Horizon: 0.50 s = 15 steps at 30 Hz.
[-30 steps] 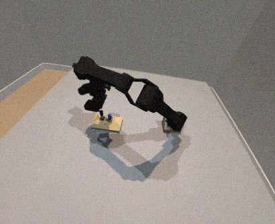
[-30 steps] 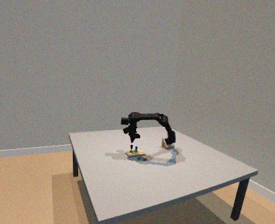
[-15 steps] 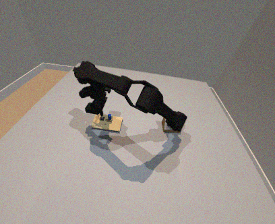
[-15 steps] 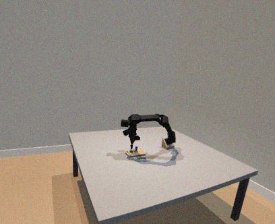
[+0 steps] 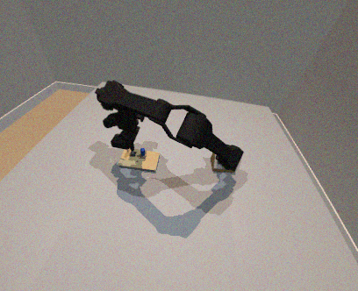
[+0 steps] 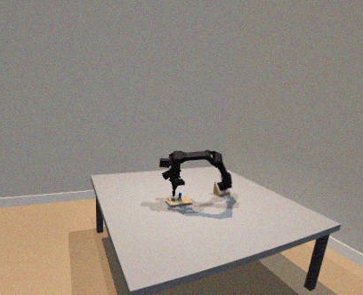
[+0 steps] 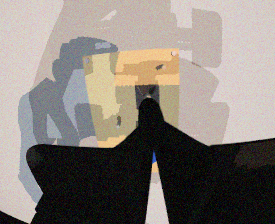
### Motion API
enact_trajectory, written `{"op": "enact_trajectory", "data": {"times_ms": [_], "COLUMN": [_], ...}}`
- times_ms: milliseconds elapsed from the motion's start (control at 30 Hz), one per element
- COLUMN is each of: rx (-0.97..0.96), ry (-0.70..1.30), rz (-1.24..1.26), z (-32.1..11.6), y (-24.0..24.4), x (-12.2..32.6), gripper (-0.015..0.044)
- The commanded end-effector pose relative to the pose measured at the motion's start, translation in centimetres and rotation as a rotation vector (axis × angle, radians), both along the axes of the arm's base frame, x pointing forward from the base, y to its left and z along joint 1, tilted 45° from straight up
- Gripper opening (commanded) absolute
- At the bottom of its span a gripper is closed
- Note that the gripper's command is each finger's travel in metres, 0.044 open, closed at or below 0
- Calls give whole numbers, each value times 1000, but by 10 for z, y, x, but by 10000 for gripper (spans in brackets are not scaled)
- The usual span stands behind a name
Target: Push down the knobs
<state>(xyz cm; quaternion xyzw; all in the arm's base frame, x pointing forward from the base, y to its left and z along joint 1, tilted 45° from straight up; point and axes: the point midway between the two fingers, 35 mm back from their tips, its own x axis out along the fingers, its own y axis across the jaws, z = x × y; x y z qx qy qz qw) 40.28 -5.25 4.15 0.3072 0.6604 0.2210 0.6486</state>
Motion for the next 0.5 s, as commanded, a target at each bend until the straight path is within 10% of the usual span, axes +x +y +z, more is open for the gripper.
{"op": "enact_trajectory", "data": {"times_ms": [0,467], "rx": [4,4], "ry": [1,1], "rz": [-6,-6], "z": [0,-1], "y": [1,2], "x": [0,0], "gripper": [0,0]}}
